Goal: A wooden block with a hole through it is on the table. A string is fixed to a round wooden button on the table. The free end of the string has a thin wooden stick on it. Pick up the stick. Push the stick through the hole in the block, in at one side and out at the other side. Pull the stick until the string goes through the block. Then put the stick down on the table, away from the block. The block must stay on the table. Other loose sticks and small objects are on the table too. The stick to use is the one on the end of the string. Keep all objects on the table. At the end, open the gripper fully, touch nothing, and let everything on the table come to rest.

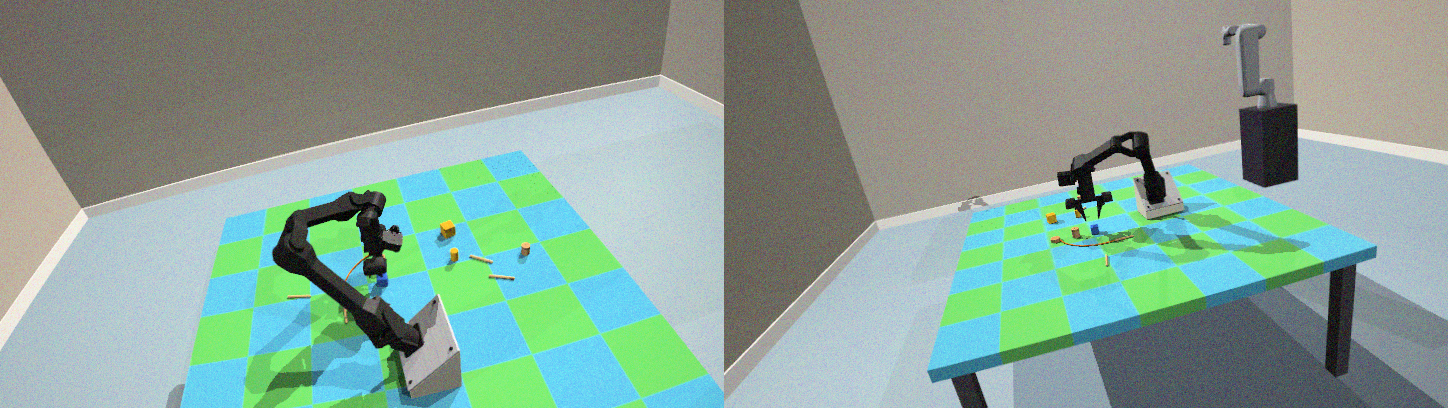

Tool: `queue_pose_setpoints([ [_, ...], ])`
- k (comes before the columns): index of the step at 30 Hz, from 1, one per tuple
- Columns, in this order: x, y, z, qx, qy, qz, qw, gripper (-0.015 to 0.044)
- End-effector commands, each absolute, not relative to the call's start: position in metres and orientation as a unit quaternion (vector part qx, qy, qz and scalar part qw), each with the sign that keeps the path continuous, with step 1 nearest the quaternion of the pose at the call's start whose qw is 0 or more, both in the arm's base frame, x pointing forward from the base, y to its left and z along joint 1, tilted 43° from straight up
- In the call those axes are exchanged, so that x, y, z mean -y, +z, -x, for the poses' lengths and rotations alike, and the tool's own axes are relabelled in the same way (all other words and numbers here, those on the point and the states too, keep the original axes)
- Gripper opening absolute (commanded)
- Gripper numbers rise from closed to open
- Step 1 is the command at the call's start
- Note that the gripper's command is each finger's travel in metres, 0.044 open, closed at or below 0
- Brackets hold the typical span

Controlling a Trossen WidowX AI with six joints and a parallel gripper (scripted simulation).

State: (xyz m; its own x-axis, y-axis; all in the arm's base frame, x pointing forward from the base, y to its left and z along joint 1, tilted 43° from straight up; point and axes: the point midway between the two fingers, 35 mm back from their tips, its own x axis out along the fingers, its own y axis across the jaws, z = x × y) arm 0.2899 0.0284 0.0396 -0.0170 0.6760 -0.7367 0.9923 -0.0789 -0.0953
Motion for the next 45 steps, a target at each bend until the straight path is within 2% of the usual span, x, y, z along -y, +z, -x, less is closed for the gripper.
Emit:
queue_pose_setpoints([
  [1, -0.033, 0.034, -0.289, -0.634, -0.327, -0.659, 0.239, 0.0243],
  [25, -0.056, 0.011, -0.287, -0.634, -0.326, -0.659, 0.238, 0.0243],
  [31, -0.055, 0.012, -0.287, -0.635, -0.326, -0.658, 0.241, 0.0085],
  [37, -0.055, 0.012, -0.287, -0.635, -0.326, -0.658, 0.241, 0.0045],
  [39, -0.055, 0.012, -0.287, -0.635, -0.326, -0.658, 0.241, 0.0000],
  [45, -0.054, 0.013, -0.287, -0.635, -0.326, -0.658, 0.241, 0.0000],
])
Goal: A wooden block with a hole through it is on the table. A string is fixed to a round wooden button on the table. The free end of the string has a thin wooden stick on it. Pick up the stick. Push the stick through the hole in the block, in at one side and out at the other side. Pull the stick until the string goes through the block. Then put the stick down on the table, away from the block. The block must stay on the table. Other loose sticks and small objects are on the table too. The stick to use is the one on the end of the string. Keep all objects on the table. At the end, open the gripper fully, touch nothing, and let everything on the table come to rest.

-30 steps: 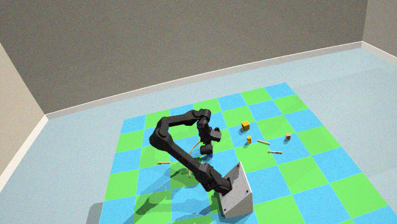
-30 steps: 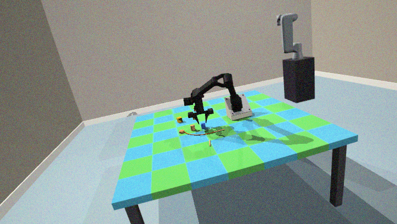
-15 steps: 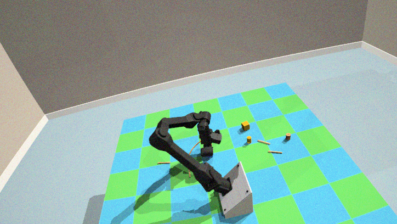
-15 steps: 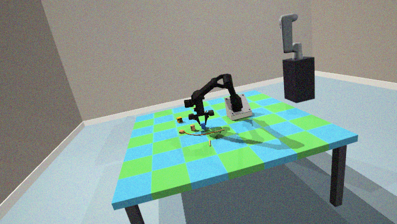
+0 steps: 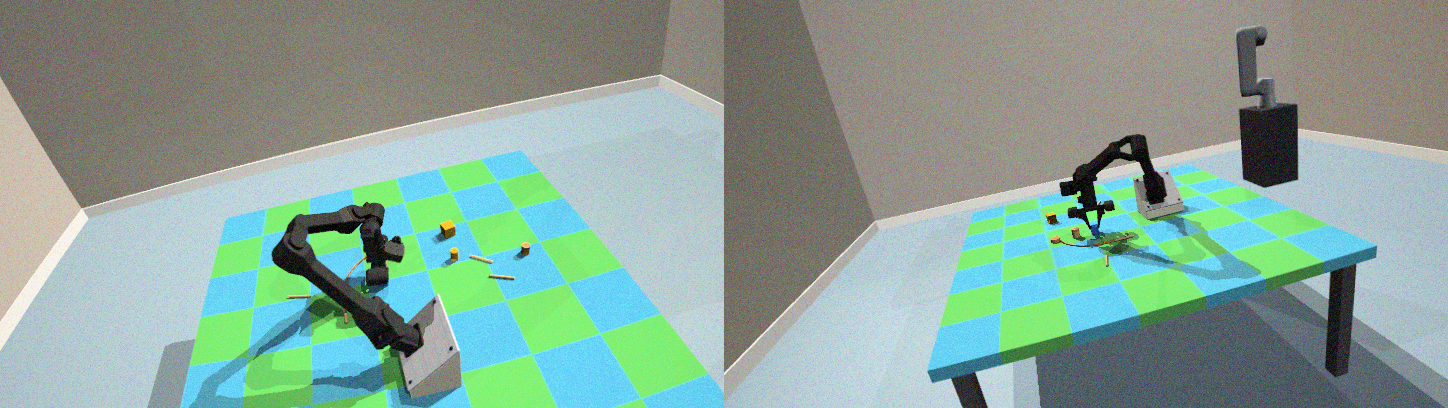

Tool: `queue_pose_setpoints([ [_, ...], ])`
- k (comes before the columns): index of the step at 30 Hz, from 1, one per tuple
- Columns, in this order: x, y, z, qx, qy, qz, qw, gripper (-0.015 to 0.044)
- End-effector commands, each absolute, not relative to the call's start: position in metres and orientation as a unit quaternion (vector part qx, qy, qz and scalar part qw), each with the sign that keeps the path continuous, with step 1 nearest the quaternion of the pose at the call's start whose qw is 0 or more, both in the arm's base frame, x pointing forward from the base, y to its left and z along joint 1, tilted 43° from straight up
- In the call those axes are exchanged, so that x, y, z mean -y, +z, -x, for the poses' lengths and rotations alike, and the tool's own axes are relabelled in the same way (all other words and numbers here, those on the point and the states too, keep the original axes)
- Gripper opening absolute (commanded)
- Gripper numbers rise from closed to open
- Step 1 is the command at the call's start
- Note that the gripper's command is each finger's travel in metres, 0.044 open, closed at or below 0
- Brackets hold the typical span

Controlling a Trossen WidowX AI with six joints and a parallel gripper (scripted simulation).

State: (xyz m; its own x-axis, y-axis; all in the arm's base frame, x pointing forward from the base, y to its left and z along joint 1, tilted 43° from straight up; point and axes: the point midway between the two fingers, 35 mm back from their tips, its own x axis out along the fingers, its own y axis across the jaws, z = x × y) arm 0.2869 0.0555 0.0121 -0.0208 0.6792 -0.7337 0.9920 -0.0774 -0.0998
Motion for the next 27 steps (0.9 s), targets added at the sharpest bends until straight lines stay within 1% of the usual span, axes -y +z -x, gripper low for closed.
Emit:
queue_pose_setpoints([
  [1, -0.0538, 0.0138, -0.2875, -0.635, -0.326, -0.658, 0.241, 0.0000],
  [27, -0.0469, 0.0236, -0.2875, -0.632, -0.337, -0.651, 0.250, 0.0000],
])
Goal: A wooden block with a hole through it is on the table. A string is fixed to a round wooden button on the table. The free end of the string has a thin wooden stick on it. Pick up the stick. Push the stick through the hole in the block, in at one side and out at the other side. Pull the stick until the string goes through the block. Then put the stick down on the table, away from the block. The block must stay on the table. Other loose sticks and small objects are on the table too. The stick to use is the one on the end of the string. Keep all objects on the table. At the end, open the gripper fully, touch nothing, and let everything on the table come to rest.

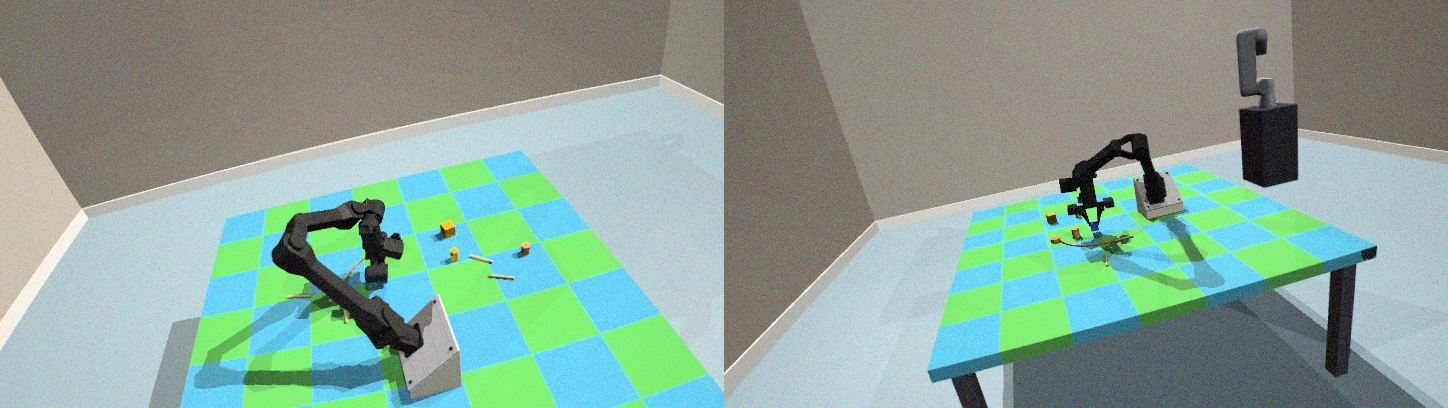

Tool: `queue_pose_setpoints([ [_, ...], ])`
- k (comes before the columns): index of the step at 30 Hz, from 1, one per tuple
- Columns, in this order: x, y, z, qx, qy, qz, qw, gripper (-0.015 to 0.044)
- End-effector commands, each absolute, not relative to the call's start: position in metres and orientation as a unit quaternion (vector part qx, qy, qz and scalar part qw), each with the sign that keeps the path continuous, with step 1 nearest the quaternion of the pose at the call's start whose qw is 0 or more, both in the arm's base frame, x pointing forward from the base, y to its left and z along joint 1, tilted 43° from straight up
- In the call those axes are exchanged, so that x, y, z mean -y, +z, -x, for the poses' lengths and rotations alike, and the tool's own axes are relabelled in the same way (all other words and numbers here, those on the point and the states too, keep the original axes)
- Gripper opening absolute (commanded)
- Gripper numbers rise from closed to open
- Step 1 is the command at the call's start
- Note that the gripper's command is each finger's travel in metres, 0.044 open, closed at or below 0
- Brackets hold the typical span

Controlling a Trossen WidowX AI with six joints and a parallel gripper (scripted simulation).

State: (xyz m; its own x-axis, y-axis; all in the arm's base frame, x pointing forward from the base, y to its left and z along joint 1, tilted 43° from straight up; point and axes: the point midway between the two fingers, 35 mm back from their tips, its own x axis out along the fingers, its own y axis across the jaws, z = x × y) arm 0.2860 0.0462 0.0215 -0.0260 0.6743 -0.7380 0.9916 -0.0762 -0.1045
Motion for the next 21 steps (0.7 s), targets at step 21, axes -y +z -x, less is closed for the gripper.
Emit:
queue_pose_setpoints([
  [21, -0.061, 0.030, -0.289, -0.596, -0.419, -0.602, 0.328, 0.0000],
])
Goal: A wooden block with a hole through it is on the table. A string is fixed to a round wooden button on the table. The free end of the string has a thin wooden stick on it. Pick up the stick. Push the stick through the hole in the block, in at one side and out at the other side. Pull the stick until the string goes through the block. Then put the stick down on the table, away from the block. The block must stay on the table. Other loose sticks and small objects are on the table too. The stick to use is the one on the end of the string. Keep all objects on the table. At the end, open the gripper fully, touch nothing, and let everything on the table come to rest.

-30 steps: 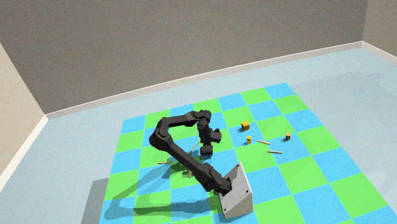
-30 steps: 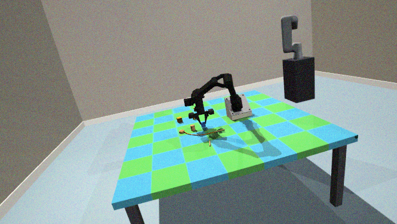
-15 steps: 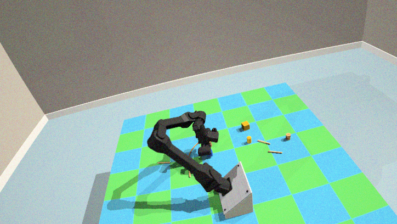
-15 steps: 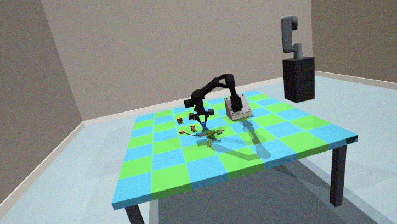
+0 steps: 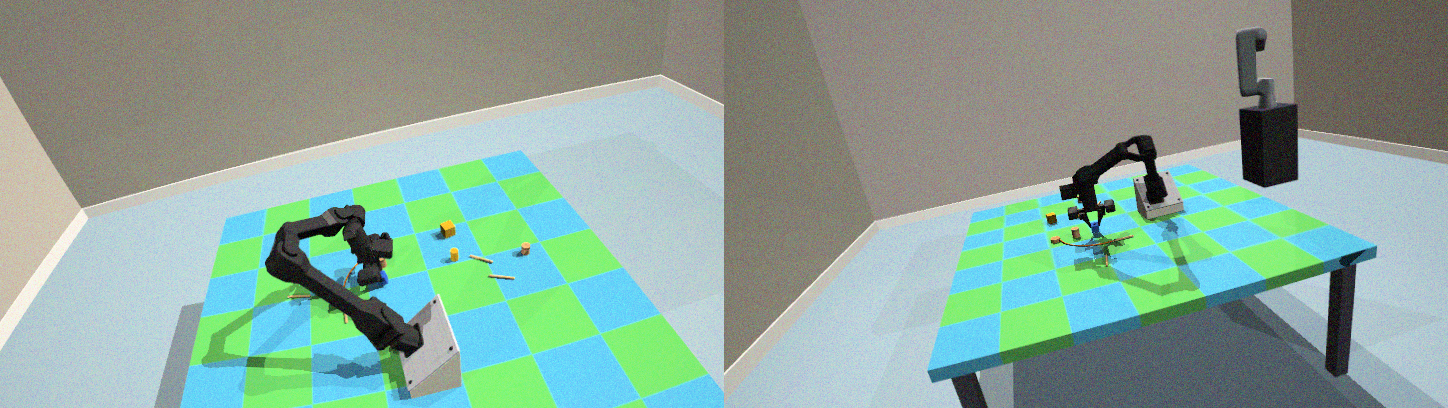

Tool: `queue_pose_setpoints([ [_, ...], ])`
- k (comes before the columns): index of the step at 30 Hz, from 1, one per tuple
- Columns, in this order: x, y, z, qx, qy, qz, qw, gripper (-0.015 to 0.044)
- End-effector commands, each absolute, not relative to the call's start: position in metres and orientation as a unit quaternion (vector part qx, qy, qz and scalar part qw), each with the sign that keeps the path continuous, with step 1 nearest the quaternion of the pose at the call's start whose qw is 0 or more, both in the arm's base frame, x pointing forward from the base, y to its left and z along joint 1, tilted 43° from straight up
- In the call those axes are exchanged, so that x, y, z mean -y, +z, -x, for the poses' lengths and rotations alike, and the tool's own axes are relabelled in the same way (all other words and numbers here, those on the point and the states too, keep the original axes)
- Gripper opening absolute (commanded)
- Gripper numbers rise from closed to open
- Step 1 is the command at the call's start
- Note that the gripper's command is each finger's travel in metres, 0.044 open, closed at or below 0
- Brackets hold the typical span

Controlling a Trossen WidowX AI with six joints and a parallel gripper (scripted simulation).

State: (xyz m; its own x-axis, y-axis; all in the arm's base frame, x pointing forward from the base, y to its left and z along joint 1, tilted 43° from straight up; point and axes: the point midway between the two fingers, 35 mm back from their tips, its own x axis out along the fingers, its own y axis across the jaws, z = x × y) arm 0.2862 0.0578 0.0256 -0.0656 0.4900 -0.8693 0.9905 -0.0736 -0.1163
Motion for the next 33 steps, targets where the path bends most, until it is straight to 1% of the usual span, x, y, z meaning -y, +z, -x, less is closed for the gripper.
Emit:
queue_pose_setpoints([
  [1, -0.062, 0.031, -0.289, -0.592, -0.425, -0.597, 0.335, 0.0000],
  [12, -0.064, 0.032, -0.290, -0.585, -0.435, -0.590, 0.346, 0.0000],
  [21, -0.074, 0.034, -0.291, -0.556, -0.481, -0.554, 0.391, 0.0000],
  [33, -0.079, 0.035, -0.291, -0.542, -0.502, -0.535, 0.410, 0.0000],
])
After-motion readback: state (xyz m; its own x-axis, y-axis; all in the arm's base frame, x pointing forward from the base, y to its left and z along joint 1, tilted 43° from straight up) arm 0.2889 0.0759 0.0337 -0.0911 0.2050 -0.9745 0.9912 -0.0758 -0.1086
